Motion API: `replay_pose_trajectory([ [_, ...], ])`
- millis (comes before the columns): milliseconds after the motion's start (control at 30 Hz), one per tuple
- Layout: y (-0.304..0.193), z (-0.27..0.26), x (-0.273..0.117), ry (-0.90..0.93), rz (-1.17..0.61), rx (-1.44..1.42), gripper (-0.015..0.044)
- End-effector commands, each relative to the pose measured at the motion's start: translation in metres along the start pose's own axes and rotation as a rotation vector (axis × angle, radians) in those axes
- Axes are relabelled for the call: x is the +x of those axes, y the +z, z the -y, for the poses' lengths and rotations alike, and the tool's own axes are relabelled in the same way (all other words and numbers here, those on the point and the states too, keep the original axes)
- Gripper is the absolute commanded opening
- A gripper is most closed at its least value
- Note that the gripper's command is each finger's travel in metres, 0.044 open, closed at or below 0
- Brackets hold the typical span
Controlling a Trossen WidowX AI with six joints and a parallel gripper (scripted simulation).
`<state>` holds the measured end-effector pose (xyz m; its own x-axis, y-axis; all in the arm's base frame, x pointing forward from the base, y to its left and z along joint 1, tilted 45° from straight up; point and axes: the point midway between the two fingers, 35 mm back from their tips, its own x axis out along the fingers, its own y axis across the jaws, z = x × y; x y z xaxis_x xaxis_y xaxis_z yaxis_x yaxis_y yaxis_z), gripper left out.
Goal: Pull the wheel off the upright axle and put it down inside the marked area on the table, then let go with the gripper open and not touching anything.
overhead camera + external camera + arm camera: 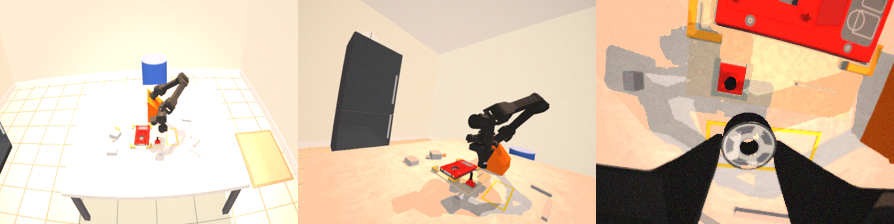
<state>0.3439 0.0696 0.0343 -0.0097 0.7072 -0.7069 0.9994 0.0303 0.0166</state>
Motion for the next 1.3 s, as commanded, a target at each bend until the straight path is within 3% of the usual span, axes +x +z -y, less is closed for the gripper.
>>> replay_pose_trajectory([
  [0,-0.019,0.009,-0.003,0.007,-0.003,-0.001,0.0000],
  [600,-0.072,0.044,-0.003,0.010,-0.007,-0.008,0.0000],
  [933,-0.072,0.042,0.023,0.010,-0.007,-0.008,0.0000],
  [1267,-0.073,0.041,0.076,0.009,-0.007,-0.008,0.0000],
])
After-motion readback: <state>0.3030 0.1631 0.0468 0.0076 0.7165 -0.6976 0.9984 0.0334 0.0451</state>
